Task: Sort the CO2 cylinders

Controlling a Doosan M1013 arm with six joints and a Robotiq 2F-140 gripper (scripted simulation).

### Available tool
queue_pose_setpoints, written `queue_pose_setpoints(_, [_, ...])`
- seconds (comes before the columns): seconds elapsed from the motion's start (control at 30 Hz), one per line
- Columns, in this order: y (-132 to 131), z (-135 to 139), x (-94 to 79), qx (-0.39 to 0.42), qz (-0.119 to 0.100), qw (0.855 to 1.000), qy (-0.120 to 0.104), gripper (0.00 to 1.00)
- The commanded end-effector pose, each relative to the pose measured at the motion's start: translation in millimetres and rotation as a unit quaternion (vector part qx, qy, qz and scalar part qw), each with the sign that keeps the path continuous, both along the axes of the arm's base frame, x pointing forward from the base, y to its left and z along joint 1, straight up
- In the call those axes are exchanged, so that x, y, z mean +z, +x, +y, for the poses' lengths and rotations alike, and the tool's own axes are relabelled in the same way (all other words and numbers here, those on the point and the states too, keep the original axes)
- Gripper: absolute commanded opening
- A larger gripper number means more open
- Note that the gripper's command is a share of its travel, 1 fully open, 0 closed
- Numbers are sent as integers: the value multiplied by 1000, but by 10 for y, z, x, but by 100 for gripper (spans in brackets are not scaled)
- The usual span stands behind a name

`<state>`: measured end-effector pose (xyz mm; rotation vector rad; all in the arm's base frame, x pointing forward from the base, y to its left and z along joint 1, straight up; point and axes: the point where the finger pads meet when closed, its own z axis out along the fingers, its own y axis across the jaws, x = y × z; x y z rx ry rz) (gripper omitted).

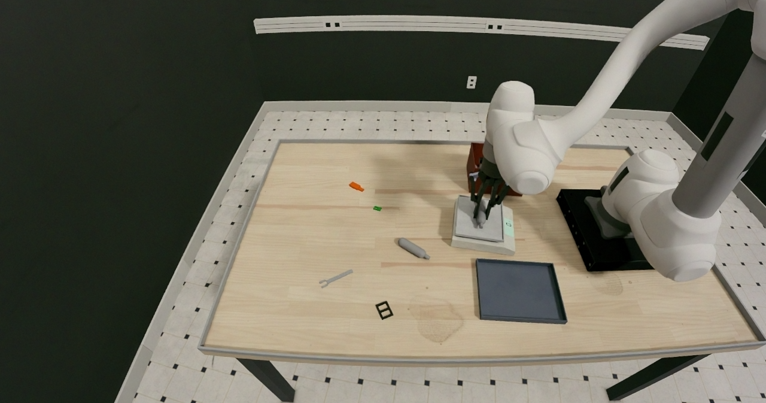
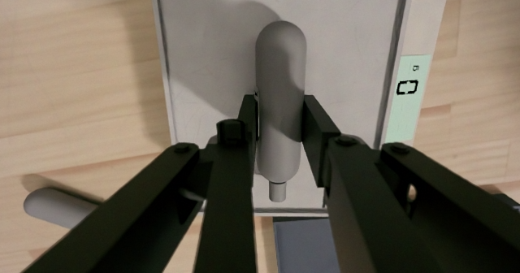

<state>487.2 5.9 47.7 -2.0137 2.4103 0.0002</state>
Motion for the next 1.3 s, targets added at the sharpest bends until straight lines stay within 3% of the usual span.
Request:
queue_pose_setpoints(0.0, [6, 1, -2, 0, -1, 1000, 0, 10])
queue_pose_setpoints(0.33, [6, 1, -2, 0, -1, 1000, 0, 10])
queue_pose_setpoints(0.37, [6, 1, -2, 0, -1, 1000, 0, 39])
queue_pose_setpoints(1.27, [6, 1, -2, 0, -1, 1000, 0, 39])
